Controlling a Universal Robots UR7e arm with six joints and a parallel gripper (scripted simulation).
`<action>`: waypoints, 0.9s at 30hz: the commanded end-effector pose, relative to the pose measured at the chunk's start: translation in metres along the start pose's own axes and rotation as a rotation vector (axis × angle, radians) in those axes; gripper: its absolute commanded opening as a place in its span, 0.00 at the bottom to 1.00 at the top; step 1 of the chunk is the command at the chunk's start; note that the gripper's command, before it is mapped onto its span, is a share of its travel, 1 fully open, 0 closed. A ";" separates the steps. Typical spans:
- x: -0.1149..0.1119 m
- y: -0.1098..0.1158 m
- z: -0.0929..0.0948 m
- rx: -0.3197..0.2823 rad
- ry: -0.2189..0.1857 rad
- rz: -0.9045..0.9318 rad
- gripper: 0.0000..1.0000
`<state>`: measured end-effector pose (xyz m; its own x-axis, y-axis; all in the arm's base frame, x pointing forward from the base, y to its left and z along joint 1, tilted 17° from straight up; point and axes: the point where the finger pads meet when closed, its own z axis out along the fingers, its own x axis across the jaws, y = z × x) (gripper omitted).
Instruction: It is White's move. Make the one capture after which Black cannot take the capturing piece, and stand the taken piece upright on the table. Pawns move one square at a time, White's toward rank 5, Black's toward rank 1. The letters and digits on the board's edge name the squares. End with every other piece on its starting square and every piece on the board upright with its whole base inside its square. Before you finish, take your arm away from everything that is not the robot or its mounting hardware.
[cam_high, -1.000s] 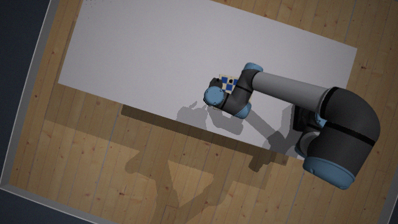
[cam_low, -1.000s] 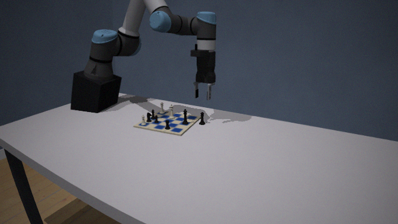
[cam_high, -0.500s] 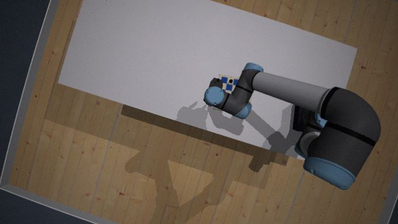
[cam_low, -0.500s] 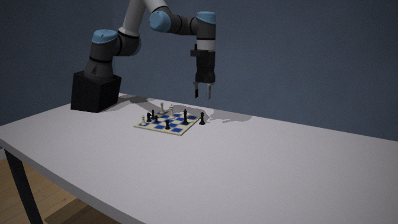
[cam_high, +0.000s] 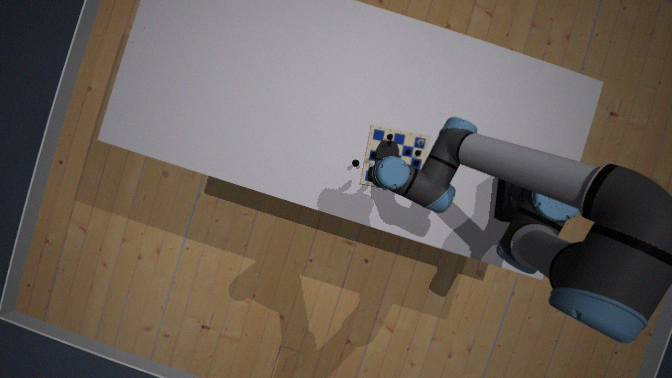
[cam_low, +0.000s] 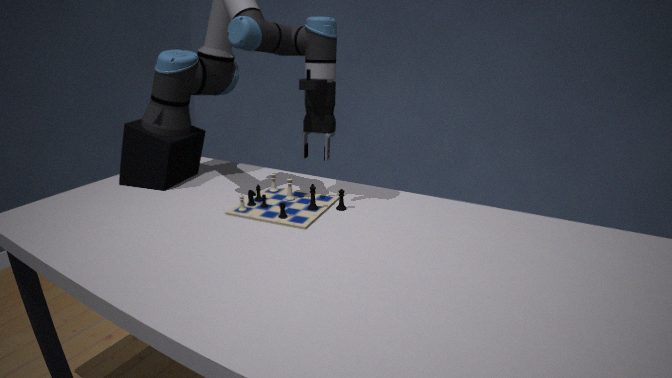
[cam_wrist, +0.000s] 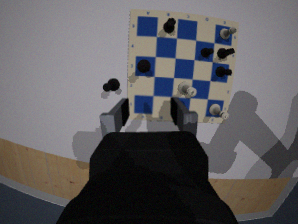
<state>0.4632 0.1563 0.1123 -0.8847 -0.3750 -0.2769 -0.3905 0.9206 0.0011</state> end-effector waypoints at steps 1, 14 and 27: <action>0.042 0.010 -0.007 -0.002 -0.014 -0.108 1.00; 0.134 0.039 0.004 0.000 -0.014 -0.344 1.00; 0.138 0.040 0.005 0.000 -0.014 -0.354 0.79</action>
